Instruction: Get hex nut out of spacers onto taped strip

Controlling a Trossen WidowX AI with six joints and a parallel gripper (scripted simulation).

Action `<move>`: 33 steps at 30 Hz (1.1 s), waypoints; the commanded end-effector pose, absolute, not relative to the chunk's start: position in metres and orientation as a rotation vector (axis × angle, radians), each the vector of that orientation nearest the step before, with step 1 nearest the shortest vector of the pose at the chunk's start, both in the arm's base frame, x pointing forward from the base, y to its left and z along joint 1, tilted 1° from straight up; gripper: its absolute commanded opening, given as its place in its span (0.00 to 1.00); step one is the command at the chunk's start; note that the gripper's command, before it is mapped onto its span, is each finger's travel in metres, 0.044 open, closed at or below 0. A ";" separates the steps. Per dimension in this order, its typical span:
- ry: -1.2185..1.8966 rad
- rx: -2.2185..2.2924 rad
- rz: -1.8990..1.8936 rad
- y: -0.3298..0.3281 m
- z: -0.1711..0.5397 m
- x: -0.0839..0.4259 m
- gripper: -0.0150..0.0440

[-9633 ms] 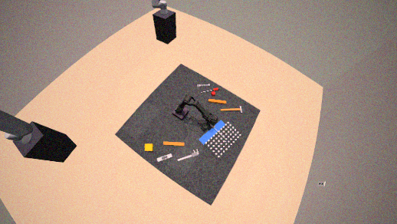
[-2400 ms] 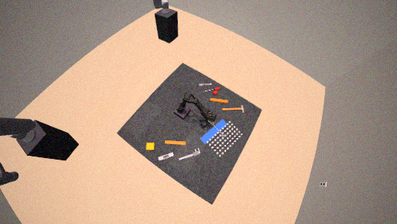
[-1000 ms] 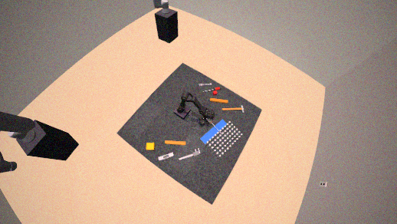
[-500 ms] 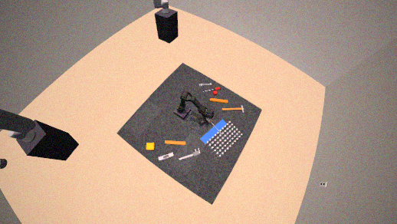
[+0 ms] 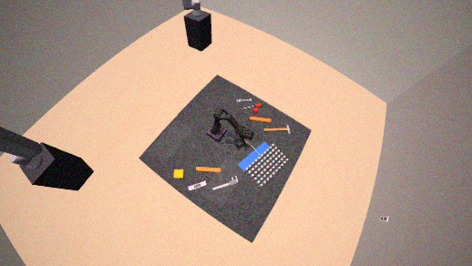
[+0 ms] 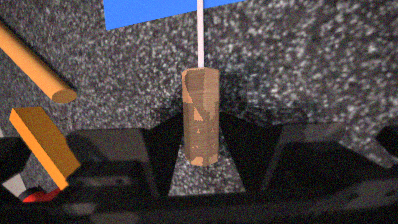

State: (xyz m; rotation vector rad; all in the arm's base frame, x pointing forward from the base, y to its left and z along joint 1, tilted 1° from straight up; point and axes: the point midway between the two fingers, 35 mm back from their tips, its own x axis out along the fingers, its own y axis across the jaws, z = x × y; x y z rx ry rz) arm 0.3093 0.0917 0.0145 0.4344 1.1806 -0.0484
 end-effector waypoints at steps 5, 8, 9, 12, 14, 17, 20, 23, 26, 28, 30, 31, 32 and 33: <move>1.178 0.436 -0.052 0.093 0.014 0.303 0.25; 1.178 0.436 -0.052 0.094 0.014 0.301 0.25; 1.178 0.436 -0.052 0.094 0.014 0.300 0.25; 1.179 0.436 -0.052 0.095 0.014 0.298 0.25; 1.179 0.436 -0.052 0.095 0.014 0.297 0.25; 1.179 0.436 -0.052 0.096 0.014 0.295 0.25; 1.179 0.436 -0.052 0.097 0.013 0.292 0.25; 1.179 0.437 -0.052 0.097 0.013 0.290 0.25; 1.179 0.437 -0.052 0.098 0.013 0.288 0.25; 1.180 0.437 -0.052 0.098 0.013 0.287 0.25; 1.180 0.437 -0.052 0.099 0.013 0.285 0.25; 1.180 0.437 -0.052 0.099 0.013 0.285 0.25; 1.180 0.437 -0.052 0.099 0.013 0.284 0.25; 1.180 0.437 -0.052 0.099 0.013 0.283 0.25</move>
